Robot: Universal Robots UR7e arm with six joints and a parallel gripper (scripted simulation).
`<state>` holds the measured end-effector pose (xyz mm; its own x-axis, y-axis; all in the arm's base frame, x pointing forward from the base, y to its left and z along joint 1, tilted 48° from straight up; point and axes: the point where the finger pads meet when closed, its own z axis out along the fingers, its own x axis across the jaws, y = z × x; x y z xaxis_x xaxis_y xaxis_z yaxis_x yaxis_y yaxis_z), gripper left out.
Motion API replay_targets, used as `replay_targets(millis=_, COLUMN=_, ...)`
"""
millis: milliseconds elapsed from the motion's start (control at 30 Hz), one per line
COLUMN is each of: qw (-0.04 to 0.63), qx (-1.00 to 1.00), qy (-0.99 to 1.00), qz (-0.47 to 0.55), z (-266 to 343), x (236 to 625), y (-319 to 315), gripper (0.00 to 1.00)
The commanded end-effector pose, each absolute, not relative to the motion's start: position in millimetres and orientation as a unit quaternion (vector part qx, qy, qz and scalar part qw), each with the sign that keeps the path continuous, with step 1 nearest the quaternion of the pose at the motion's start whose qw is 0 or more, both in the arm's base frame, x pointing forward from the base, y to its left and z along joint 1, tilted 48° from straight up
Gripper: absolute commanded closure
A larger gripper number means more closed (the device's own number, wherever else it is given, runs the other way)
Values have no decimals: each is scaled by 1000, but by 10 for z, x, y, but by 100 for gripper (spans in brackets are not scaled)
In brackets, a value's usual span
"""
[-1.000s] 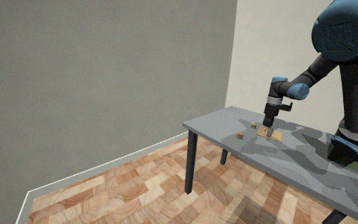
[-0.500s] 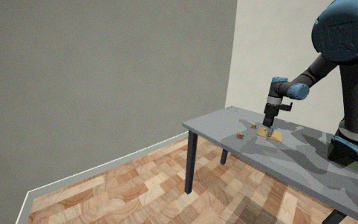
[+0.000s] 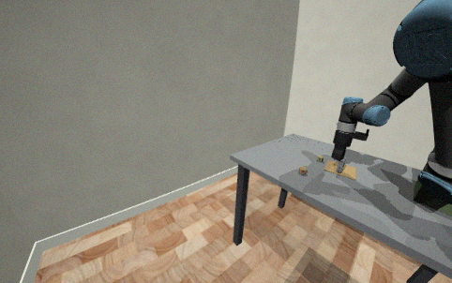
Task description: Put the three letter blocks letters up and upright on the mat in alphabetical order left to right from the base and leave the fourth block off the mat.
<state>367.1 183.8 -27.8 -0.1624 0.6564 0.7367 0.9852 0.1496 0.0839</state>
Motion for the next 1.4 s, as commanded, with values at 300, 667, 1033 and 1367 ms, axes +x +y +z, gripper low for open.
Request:
replay_targets(millis=300, qw=281, qx=-583, qy=-704, qz=-293, z=-277, x=3675, y=1835, gripper=51)
replay_targets(millis=667, qw=281, qx=-583, qy=-704, qz=-293, z=-280, x=3675, y=1838, gripper=51)
replay_targets(millis=1033, qw=281, qx=-583, qy=-704, qz=-293, z=-297, x=3673, y=1856, gripper=51)
replay_targets(millis=1367, qw=281, qx=-583, qy=-704, qz=-293, z=-304, x=3673, y=1864, gripper=51)
